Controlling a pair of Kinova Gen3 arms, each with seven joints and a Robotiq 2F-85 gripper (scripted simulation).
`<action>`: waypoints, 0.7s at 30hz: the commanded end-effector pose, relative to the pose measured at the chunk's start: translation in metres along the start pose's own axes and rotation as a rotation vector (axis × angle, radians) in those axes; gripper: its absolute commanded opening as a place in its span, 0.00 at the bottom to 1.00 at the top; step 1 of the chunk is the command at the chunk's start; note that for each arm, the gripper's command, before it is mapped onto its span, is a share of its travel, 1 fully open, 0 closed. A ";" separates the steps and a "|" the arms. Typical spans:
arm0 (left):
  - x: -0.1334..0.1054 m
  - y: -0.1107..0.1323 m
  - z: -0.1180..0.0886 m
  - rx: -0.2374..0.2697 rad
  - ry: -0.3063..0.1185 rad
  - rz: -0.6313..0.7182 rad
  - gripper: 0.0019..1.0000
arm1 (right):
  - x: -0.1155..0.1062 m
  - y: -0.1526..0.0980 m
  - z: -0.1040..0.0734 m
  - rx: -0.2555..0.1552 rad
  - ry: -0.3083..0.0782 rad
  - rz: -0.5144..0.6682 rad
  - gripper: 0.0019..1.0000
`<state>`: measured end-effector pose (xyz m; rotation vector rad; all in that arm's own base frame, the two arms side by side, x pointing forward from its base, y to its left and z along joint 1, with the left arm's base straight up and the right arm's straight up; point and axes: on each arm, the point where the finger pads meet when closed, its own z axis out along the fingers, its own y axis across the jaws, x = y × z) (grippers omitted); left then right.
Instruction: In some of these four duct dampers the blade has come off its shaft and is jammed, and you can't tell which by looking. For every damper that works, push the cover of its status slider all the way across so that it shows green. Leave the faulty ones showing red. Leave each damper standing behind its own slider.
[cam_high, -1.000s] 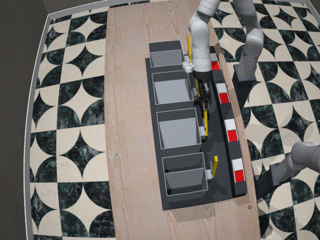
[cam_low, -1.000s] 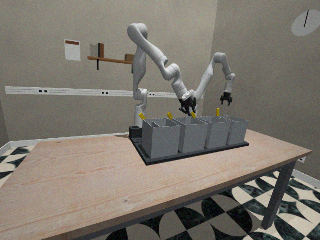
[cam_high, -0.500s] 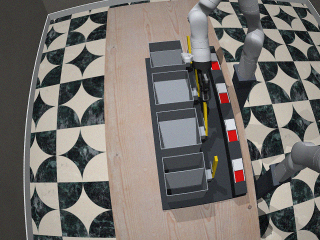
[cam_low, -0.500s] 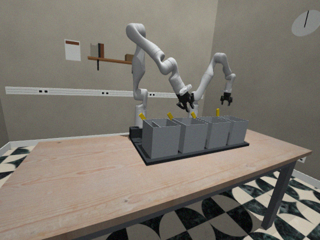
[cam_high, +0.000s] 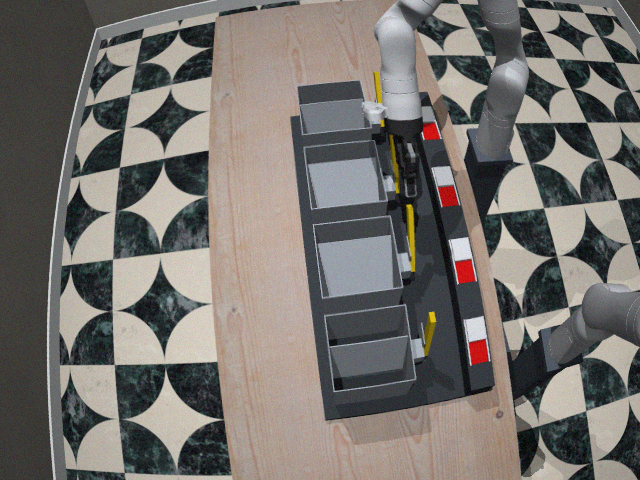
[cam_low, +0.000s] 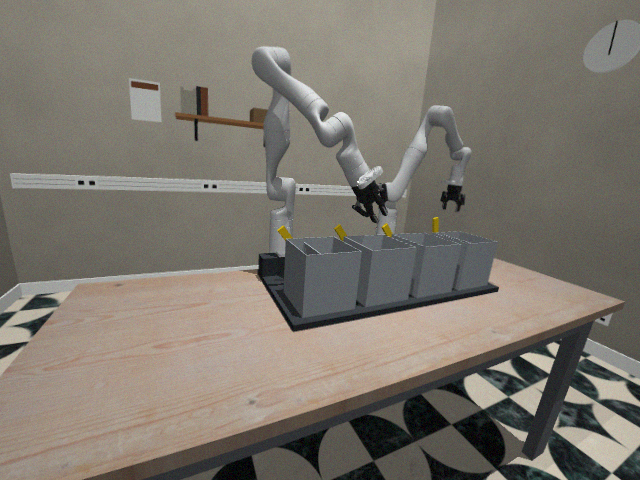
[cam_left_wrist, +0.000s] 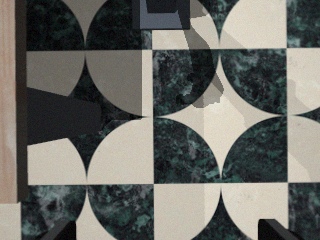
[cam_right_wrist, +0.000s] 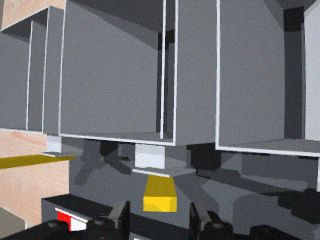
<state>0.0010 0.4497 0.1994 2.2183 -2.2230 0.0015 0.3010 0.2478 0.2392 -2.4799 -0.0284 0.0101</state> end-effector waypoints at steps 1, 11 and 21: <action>0.000 0.000 -0.001 0.000 -0.002 0.000 1.00 | 0.001 -0.001 0.000 -0.005 0.000 -0.001 0.43; 0.000 0.000 -0.001 0.000 -0.002 0.000 1.00 | 0.007 -0.007 0.002 -0.048 -0.005 -0.001 0.43; 0.000 0.000 -0.001 0.000 -0.002 0.000 1.00 | 0.024 -0.024 0.004 -0.136 0.009 0.000 0.43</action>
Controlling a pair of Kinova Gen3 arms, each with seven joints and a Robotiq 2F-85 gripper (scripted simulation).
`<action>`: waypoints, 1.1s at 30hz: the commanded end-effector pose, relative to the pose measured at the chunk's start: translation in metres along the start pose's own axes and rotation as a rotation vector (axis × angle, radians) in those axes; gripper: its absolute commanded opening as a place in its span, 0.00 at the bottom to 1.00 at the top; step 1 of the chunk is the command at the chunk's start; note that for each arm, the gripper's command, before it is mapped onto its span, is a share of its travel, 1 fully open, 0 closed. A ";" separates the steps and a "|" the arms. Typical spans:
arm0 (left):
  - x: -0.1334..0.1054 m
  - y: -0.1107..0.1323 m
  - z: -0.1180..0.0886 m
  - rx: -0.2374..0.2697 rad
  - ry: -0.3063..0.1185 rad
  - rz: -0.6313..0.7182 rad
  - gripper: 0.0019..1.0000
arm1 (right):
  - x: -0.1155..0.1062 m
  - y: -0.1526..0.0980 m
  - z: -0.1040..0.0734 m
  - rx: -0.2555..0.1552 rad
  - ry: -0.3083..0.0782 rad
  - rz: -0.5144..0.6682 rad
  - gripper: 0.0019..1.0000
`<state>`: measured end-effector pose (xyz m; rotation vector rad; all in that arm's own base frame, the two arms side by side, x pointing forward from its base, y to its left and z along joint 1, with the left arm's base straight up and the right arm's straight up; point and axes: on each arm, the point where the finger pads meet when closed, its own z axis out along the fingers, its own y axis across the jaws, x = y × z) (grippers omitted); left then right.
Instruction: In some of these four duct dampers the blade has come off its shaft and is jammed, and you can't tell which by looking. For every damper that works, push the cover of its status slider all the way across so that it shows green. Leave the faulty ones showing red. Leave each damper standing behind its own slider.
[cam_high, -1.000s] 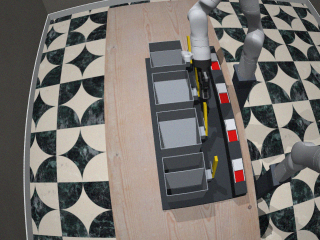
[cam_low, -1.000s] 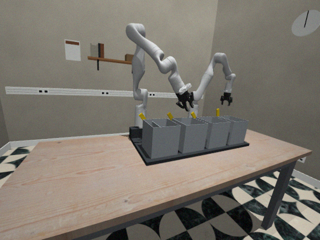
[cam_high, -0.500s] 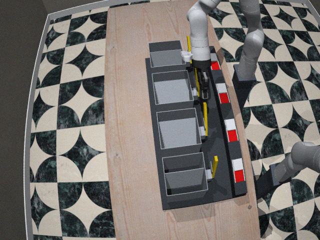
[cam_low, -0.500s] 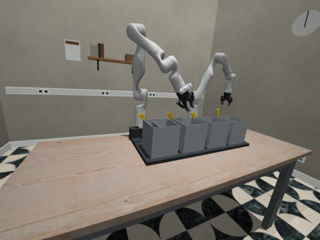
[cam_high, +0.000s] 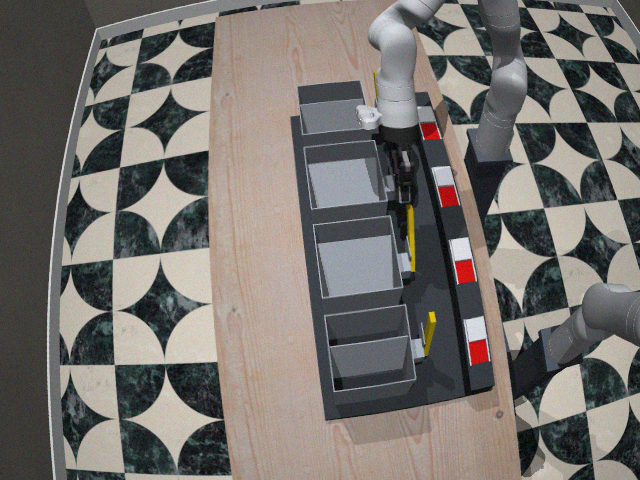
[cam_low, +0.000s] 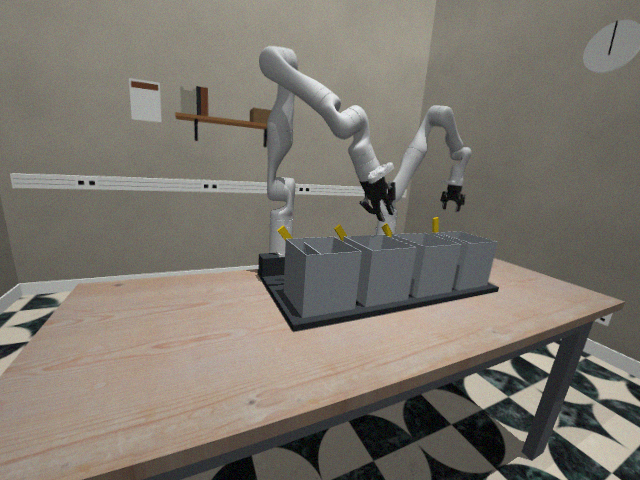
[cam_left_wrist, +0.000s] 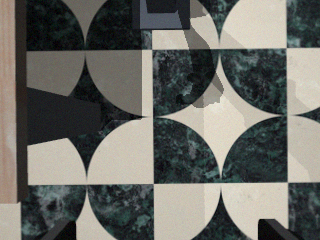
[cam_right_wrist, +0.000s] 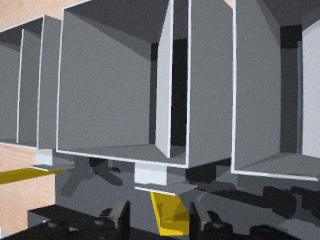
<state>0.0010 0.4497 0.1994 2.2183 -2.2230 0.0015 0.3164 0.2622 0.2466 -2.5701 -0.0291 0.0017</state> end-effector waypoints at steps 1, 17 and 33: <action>0.000 0.000 -0.001 0.000 -0.002 0.000 1.00 | 0.010 -0.011 0.001 -0.059 0.000 0.001 0.43; 0.000 0.000 -0.001 0.000 -0.002 0.000 1.00 | 0.053 -0.058 0.004 -0.308 -0.003 0.000 0.43; 0.000 0.000 -0.001 0.000 -0.002 0.000 1.00 | 0.090 -0.099 0.007 -0.521 -0.008 -0.003 0.43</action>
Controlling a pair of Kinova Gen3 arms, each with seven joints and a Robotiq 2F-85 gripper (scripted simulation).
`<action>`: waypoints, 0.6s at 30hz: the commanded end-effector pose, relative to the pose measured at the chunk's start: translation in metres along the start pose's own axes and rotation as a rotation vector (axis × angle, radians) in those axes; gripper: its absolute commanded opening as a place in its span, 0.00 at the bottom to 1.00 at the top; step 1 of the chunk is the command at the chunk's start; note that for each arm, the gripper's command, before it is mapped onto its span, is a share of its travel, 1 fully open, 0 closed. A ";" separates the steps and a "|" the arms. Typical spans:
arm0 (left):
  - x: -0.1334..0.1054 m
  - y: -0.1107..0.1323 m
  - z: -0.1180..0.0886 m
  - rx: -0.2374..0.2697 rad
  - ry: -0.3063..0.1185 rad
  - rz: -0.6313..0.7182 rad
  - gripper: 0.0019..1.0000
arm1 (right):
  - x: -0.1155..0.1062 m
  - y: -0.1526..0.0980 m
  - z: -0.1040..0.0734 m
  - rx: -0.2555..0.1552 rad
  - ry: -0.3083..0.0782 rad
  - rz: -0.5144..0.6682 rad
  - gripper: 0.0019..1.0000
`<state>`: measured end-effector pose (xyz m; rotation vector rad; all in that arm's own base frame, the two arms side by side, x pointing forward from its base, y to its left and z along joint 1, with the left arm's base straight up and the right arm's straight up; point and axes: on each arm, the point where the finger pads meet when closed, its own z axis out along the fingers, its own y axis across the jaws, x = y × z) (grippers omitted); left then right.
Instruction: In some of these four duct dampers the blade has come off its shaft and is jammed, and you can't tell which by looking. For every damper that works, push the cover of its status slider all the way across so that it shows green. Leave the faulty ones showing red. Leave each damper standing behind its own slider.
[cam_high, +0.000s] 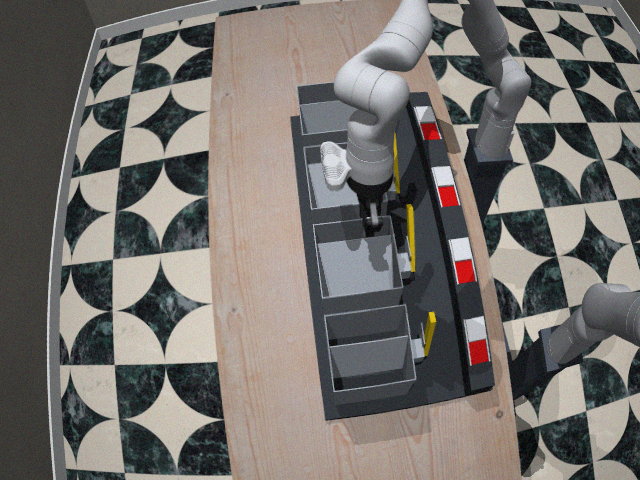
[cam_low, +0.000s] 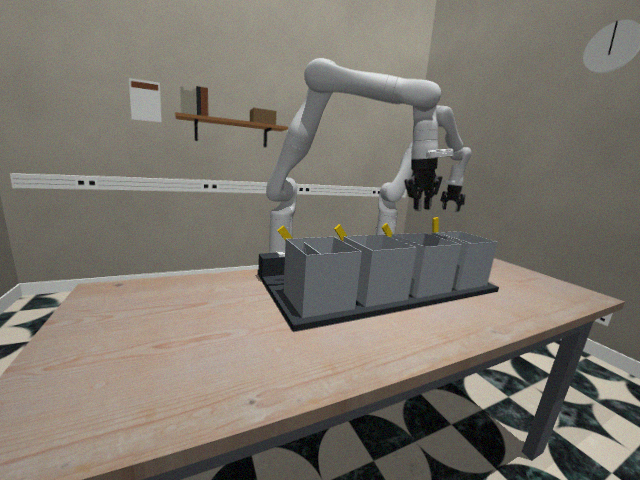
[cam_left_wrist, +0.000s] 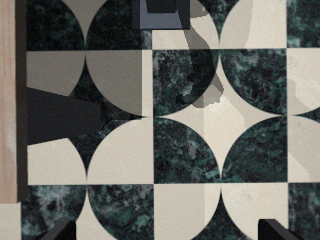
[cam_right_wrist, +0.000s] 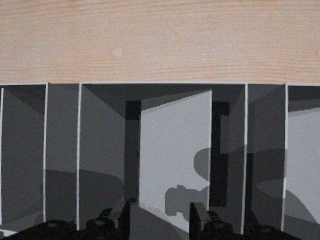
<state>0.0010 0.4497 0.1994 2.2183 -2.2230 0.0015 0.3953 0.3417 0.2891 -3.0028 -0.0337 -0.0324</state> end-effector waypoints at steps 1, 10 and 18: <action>0.000 0.000 -0.001 0.000 -0.002 0.000 1.00 | 0.011 -0.012 -0.004 -0.097 -0.024 -0.003 0.43; 0.000 0.000 -0.001 0.000 -0.002 0.000 1.00 | 0.016 -0.017 -0.006 -0.132 -0.022 -0.001 0.43; 0.000 0.000 -0.001 0.000 -0.002 0.000 1.00 | 0.017 -0.018 -0.007 -0.137 -0.021 0.000 0.43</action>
